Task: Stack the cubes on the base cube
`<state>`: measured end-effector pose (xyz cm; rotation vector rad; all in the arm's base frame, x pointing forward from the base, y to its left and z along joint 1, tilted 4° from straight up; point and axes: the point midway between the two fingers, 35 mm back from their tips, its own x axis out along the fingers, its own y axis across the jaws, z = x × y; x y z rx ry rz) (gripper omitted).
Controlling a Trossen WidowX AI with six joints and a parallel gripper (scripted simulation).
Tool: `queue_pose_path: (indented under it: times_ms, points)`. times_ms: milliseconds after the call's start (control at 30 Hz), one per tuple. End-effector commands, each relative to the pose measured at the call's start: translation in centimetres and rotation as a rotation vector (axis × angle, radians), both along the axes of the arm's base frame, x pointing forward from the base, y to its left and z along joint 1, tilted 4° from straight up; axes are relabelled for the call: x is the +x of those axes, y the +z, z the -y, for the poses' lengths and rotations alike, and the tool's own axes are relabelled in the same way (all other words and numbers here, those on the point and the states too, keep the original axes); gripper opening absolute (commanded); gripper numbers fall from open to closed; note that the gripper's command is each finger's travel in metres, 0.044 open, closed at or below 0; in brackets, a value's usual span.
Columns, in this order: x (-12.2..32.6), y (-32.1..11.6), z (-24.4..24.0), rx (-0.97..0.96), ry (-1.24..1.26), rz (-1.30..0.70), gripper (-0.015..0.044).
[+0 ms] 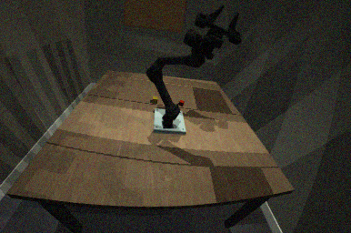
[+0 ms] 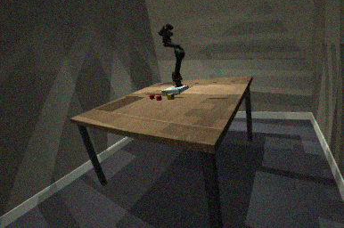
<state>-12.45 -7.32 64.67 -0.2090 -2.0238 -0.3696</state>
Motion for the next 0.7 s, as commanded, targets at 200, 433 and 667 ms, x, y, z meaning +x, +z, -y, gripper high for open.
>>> queue_pose_path:
  times_ms: [200,433,667]
  points:
    - [-1.3,-1.3,6.7,0.286,-0.049,0.056,0.0265]
    - [-1.1,-2.9,11.8,0.506,-0.077,0.052,0.0265]
    - [0.0,-5.0,16.6,0.728,-0.101,0.003,0.0265]
